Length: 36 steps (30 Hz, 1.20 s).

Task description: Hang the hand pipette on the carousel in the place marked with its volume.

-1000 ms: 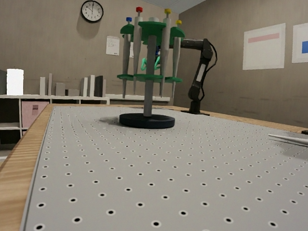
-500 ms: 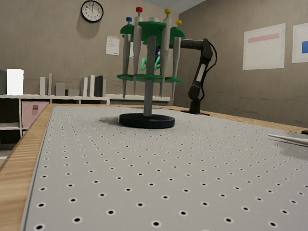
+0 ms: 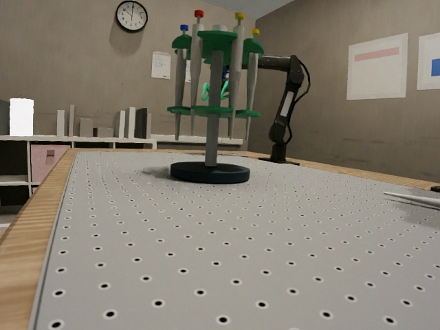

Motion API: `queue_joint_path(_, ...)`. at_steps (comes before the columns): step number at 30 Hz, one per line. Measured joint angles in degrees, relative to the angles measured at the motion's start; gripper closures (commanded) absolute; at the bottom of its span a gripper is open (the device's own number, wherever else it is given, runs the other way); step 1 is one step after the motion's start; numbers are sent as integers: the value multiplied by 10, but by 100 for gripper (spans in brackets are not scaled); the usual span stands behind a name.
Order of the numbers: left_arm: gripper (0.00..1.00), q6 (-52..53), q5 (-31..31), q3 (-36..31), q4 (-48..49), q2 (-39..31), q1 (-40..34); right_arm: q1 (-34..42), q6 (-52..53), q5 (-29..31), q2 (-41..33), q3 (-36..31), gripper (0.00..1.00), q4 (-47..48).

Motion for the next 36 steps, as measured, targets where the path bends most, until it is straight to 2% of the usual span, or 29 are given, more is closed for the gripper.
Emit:
queue_joint_path(24, 46, -13, -1, -118, 125, 14, 0, 0, 0, 0, 0, 0, 0, 0)
queue_joint_path(36, 46, -13, -1, -125, 151, 16, 0, 0, 0, 0, 0, 0, 0, 0)
